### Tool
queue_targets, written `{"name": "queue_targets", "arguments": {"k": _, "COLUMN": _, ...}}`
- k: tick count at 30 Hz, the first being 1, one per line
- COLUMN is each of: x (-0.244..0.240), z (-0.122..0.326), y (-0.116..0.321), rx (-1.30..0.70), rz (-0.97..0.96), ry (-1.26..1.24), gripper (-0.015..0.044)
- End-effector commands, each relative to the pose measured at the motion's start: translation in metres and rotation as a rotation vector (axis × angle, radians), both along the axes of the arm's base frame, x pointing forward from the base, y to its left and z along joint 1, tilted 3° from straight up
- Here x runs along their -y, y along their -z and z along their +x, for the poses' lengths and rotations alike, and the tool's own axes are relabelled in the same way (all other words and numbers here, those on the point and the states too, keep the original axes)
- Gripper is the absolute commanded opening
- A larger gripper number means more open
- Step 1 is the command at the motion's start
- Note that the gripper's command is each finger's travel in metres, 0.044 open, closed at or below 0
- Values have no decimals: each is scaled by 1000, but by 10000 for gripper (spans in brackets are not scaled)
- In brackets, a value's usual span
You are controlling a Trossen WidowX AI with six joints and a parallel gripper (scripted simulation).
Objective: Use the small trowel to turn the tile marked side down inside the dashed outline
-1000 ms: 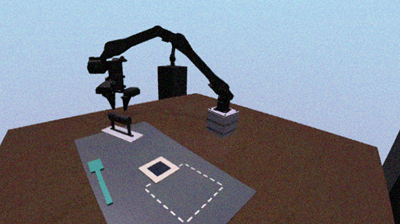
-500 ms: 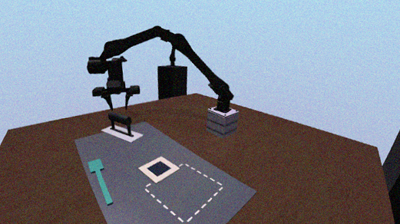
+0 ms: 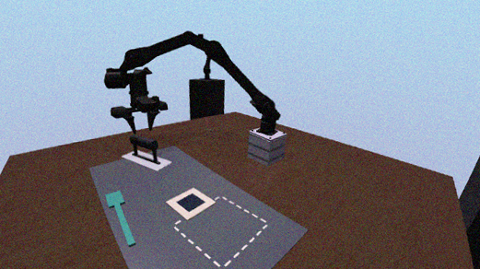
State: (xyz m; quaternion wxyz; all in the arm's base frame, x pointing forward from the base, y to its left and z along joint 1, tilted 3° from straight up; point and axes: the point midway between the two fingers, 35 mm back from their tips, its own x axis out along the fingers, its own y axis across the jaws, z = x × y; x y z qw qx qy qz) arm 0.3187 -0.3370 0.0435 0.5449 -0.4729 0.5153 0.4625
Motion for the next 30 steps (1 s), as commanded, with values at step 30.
{"name": "queue_targets", "arguments": {"k": 30, "x": 2, "z": 3, "y": 30, "rx": 5, "rz": -12, "ry": -277, "gripper": 270}}
